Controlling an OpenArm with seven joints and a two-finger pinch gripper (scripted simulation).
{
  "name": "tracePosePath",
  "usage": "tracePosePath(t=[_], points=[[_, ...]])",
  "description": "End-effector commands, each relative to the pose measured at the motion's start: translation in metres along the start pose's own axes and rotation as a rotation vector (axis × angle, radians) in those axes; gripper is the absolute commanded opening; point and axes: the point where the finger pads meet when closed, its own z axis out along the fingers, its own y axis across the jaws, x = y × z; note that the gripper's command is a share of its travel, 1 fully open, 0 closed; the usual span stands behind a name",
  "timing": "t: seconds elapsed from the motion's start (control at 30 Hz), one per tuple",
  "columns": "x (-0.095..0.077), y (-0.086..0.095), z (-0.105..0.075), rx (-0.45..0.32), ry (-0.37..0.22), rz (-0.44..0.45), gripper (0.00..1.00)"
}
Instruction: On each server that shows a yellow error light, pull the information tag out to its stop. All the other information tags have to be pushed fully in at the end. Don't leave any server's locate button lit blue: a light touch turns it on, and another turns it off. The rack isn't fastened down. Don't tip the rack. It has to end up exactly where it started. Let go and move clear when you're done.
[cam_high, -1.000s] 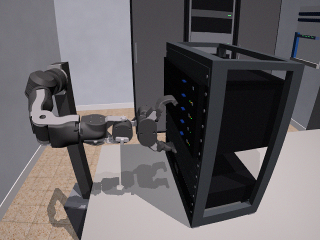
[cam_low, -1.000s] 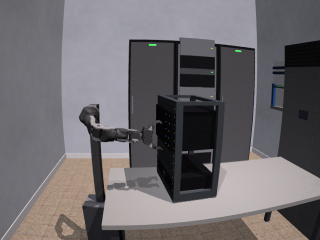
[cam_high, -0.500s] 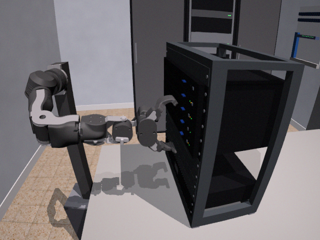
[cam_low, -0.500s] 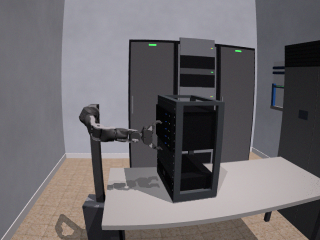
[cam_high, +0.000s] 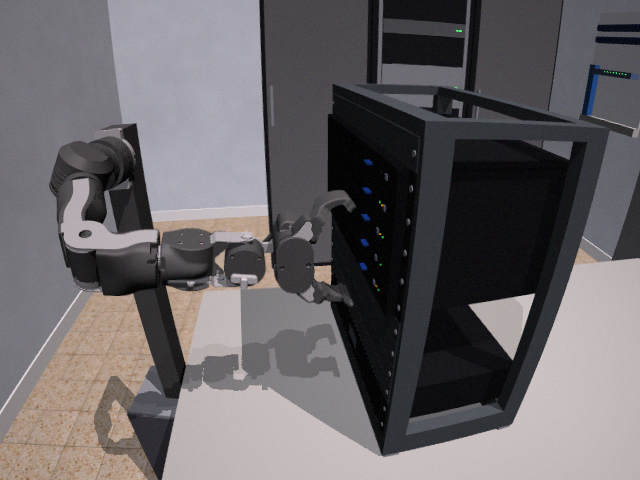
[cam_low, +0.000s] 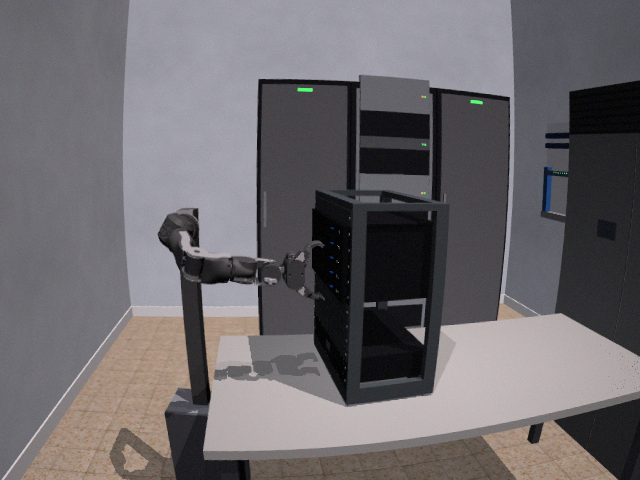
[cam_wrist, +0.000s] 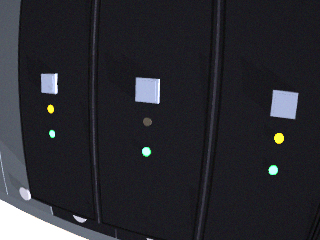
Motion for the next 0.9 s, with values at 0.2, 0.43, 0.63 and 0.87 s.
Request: tracePosePath(t=[0.2, 0.43, 0.63, 0.87], points=[[-0.001, 0.022, 0.0, 0.016, -0.001, 0.001, 1.0], [-0.001, 0.039, 0.0, 0.006, -0.001, 0.002, 1.0], [-0.001, 0.039, 0.0, 0.006, -0.002, 0.002, 1.0], [-0.001, 0.039, 0.0, 0.006, -0.002, 0.002, 1.0]])
